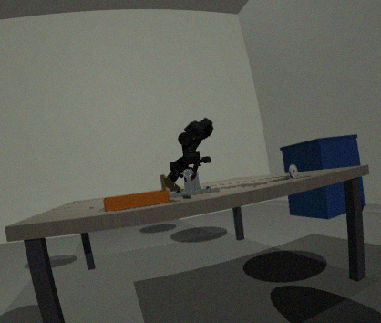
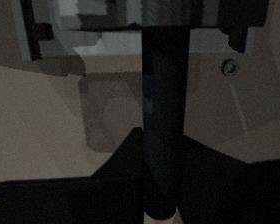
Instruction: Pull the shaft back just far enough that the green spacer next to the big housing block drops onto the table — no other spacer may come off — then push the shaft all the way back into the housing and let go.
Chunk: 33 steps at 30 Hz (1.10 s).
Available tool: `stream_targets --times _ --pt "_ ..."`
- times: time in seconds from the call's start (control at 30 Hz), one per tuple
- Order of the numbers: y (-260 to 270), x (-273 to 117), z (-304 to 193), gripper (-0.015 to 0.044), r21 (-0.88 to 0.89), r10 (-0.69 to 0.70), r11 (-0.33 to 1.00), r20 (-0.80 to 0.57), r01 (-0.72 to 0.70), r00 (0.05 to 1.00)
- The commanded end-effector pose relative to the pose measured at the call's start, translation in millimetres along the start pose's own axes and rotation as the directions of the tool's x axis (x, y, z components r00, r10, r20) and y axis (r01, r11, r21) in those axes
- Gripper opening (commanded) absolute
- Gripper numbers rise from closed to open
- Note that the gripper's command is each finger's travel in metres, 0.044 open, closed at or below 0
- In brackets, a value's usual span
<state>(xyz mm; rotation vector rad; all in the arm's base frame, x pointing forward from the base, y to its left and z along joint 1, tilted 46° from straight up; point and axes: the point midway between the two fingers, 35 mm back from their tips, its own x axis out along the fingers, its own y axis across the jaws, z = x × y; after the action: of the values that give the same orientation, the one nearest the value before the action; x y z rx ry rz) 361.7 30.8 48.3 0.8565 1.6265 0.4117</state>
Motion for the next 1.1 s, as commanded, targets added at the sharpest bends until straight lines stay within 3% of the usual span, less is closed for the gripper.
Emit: stream_targets --times 0.0,1.07 --pt "0 -1 4 0.0000 -0.006 -0.002 1.000 0.008 0.002 1.000" --pt "0 -2 16 0.0000 -0.006 -0.002 1.000 0.008 0.002 1.000"
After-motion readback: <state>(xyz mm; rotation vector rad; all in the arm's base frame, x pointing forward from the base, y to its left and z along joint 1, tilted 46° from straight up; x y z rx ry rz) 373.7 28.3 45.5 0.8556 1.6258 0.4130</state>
